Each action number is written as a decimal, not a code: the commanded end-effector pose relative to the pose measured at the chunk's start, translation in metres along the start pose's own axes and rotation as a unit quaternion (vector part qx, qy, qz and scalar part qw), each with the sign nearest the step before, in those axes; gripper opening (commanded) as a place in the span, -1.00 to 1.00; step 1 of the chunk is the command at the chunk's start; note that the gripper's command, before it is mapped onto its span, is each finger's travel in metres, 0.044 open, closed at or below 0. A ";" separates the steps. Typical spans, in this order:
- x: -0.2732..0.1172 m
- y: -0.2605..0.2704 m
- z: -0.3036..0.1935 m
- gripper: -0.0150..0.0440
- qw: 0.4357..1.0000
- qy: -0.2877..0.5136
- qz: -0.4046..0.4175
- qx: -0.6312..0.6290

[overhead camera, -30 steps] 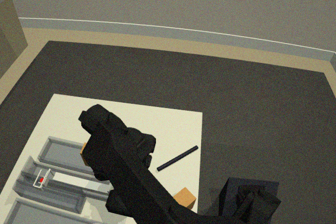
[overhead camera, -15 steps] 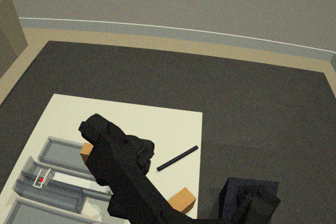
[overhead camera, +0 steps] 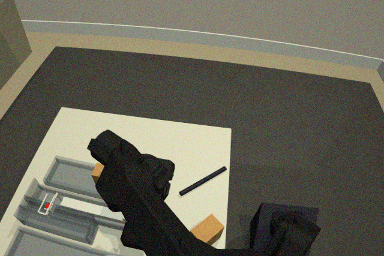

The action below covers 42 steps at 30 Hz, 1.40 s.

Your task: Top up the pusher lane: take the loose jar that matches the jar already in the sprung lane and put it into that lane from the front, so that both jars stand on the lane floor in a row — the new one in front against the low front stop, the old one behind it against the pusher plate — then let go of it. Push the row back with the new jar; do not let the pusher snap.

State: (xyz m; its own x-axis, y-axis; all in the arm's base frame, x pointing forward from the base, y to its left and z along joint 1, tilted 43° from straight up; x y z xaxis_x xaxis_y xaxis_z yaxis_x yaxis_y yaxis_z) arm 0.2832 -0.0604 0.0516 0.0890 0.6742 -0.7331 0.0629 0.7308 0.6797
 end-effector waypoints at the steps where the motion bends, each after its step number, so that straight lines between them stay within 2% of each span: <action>1: 0.000 0.000 0.003 -0.49 1.000 -0.002 0.001 0.002; 42: -0.001 0.000 0.018 -0.49 1.000 -0.002 0.001 0.001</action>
State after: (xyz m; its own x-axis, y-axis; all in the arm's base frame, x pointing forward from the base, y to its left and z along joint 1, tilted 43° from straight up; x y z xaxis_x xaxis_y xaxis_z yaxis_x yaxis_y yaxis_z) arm 0.2925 -0.0606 0.0502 0.0678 0.6793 -0.7307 0.0812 0.7262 0.6826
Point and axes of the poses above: the point midway between the two fingers, 35 mm back from their tips, its own x axis out along the fingers, its own y axis across the jaws, z = x × y, the point moved 4 cm from there along -x, back along the fingers, and after that the axes turned 2 degrees about -x, right-handed, at the moved point
